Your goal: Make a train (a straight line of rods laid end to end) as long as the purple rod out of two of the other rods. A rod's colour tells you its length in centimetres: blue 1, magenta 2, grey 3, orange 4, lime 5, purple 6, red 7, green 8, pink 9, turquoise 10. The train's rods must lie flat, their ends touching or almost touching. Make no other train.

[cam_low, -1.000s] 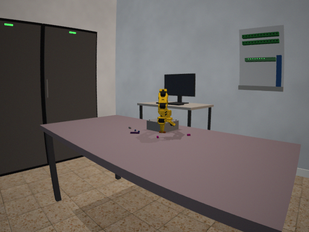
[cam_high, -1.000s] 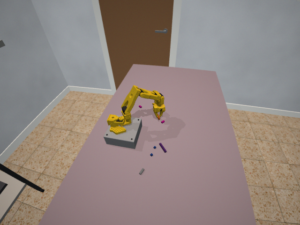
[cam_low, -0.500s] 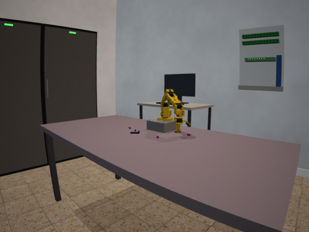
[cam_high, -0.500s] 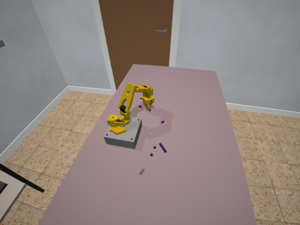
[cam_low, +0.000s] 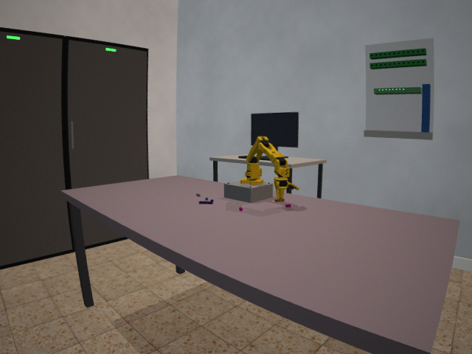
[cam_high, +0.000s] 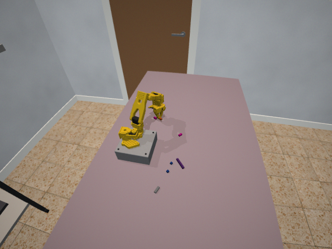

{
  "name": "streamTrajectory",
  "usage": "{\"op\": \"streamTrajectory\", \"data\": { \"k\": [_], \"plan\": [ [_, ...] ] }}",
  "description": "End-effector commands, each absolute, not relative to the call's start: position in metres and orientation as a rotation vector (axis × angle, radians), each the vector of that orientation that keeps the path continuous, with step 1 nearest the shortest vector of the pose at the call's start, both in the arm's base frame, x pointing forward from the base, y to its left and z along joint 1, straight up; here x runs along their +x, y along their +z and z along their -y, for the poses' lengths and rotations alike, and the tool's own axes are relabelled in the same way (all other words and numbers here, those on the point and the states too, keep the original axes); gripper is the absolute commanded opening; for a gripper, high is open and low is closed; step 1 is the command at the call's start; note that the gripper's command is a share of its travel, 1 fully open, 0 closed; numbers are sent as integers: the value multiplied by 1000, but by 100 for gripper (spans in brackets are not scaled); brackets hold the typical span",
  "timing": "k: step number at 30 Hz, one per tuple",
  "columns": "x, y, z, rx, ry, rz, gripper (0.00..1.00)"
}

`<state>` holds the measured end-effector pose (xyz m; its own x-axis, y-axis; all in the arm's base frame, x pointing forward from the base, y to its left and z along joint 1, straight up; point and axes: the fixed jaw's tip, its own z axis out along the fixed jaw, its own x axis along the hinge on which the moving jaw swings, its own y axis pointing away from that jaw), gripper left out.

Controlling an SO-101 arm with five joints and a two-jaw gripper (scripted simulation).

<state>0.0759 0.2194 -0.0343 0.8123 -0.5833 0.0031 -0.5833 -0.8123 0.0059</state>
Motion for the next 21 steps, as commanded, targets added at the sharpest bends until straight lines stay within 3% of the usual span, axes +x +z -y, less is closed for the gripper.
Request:
{"op": "streamTrajectory", "data": {
  "k": [1, 21],
  "plan": [
    [72, -36, -220, 2975, 0, 952, 0],
    [68, -32, -224, 2985, 0, 947, 0]
  ]
}}
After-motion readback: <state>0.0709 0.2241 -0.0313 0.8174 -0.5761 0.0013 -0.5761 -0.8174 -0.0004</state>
